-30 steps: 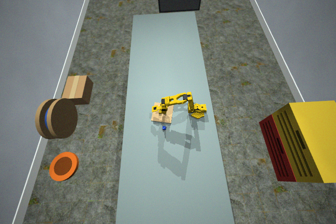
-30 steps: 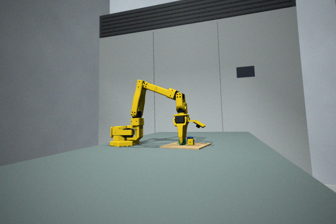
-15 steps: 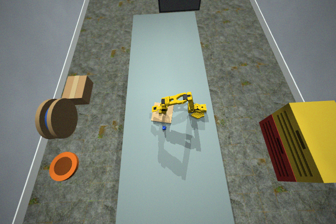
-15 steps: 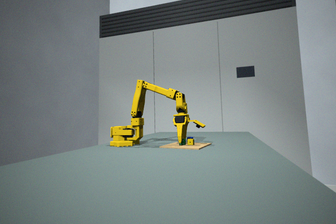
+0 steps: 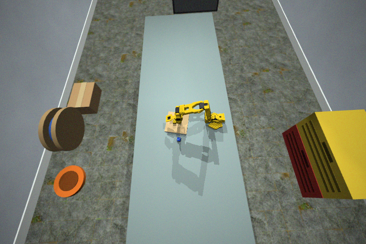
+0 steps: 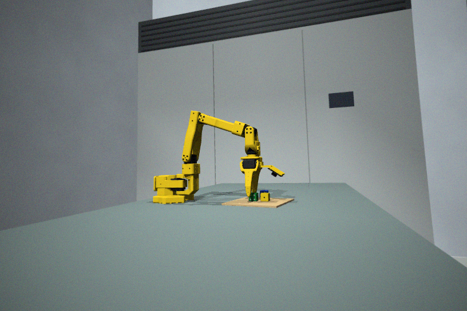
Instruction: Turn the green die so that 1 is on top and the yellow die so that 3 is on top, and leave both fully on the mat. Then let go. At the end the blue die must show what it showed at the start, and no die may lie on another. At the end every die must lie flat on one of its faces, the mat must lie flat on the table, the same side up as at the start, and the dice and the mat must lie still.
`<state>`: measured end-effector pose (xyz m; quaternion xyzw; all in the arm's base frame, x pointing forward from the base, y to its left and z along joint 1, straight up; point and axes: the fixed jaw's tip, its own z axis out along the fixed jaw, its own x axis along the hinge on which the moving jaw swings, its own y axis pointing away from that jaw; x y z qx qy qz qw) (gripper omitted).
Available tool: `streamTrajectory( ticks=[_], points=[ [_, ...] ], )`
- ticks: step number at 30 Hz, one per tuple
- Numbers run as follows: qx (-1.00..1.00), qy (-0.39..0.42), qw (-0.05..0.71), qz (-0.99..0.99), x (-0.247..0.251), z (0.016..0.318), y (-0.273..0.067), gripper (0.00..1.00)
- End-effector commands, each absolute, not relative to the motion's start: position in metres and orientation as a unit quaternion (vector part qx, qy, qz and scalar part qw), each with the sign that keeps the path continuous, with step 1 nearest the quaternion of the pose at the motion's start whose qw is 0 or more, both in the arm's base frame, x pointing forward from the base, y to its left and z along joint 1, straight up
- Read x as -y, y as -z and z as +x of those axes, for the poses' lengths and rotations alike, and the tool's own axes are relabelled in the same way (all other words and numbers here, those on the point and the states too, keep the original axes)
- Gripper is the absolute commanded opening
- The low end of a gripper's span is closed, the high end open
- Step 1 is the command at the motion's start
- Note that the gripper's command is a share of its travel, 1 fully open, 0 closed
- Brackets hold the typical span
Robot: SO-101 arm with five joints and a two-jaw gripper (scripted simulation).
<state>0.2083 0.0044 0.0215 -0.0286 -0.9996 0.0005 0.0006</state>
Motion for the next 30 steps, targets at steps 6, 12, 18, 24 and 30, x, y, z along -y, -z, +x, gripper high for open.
streamTrajectory(
  ticks=[6,12,18,24,30],
  points=[
    [0.999,0.001,-0.031,-0.028,-0.007,0.217,-0.057,0.29],
    [0.999,0.001,-0.031,-0.028,-0.007,0.214,-0.075,0.29],
    [0.999,0.001,-0.031,-0.028,-0.007,0.213,-0.080,0.29],
    [0.999,0.001,-0.031,-0.028,-0.007,0.213,-0.080,0.29],
    [0.999,0.001,-0.031,-0.028,-0.007,0.213,-0.080,0.29]
  ],
)
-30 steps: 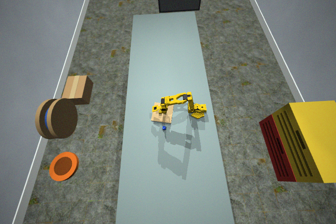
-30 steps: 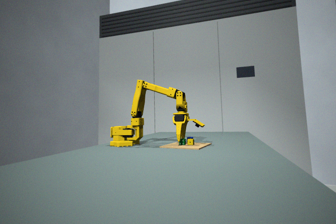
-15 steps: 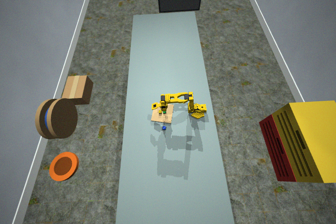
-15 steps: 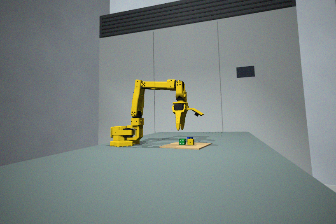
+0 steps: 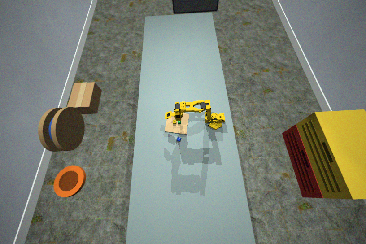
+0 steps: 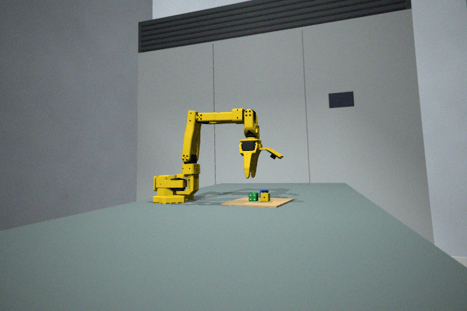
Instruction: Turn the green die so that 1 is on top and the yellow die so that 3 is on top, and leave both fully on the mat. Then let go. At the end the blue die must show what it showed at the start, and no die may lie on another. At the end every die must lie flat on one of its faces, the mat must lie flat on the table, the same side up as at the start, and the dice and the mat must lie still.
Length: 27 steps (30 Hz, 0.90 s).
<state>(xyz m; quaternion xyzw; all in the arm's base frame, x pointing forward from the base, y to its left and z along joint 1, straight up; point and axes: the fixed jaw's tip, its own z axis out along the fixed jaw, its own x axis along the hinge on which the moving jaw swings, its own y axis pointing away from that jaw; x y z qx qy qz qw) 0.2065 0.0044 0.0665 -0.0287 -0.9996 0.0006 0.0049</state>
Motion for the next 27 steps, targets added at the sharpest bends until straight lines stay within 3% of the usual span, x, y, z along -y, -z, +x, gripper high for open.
streamTrajectory(
  ticks=[1,14,27],
  points=[
    [0.999,0.001,-0.031,-0.028,-0.007,0.213,-0.080,0.29],
    [0.999,0.001,-0.037,-0.026,-0.006,0.210,-0.083,0.29],
    [0.995,-0.001,-0.097,-0.010,-0.003,0.183,-0.112,0.29]
  ],
)
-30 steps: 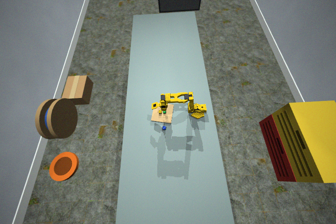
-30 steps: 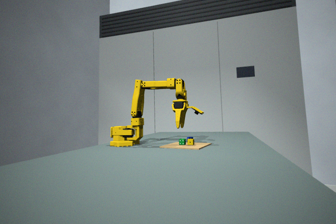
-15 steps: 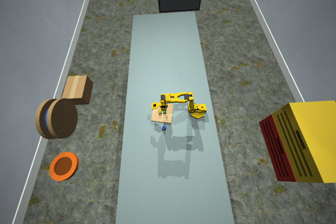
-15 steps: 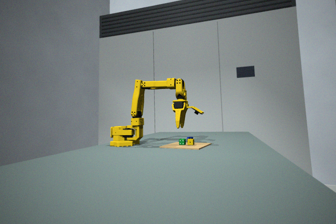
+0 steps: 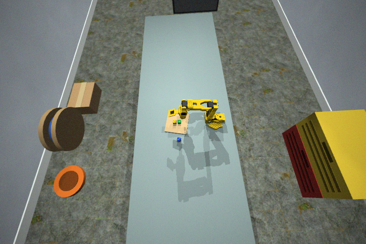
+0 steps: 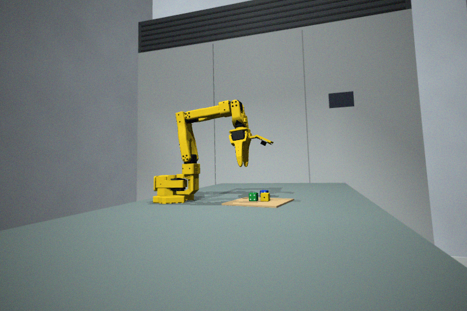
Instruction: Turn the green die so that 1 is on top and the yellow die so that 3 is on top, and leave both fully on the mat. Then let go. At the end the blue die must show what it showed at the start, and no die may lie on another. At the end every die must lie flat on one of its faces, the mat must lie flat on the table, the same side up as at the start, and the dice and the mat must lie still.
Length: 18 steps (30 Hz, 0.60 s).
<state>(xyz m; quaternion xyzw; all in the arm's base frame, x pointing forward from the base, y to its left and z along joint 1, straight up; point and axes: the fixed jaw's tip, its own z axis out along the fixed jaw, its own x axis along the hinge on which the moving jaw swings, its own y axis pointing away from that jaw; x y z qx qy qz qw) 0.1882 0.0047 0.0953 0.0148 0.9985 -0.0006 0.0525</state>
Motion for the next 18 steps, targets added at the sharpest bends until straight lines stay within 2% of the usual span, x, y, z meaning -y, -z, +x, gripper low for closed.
streamTrajectory(
  ticks=[1,8,18],
  points=[
    [-0.995,0.002,0.103,0.008,-0.003,0.180,-0.114,0.29],
    [-0.991,0.005,0.132,0.000,-0.002,0.165,-0.123,0.29],
    [-0.991,0.005,0.136,-0.001,-0.002,0.163,-0.123,0.29]
  ],
)
